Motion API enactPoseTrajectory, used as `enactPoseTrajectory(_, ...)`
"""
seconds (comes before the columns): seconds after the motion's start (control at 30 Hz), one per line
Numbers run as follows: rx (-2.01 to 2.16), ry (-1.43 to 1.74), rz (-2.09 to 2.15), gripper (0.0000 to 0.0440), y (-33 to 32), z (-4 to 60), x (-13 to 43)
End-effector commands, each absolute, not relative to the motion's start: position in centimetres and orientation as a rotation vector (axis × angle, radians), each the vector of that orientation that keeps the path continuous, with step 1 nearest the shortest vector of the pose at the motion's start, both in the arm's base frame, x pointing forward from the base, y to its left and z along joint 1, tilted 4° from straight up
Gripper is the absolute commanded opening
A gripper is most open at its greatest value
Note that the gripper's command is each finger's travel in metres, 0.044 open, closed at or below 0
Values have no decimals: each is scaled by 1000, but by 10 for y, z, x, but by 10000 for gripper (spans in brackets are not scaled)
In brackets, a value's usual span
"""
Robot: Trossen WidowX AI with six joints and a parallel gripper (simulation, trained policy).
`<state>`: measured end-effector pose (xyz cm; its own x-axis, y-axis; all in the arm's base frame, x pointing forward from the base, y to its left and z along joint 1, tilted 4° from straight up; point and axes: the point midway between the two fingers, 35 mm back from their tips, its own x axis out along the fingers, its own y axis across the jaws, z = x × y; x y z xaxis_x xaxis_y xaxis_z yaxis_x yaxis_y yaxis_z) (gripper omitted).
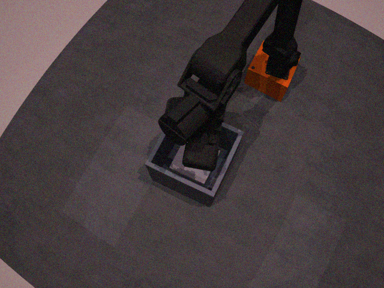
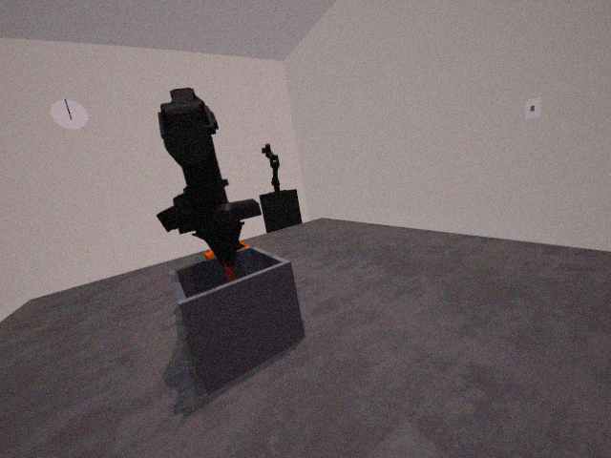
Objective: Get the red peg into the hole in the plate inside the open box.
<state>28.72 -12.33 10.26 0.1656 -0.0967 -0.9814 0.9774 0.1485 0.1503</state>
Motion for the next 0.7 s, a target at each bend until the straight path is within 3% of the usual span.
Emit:
enactPoseTrajectory(0.0, 1100, 1084, -1033, 0, -128, 94, 291)
enactPoseTrajectory(0.67, 1048, 1139, -988, 7, -139, 50, 304)
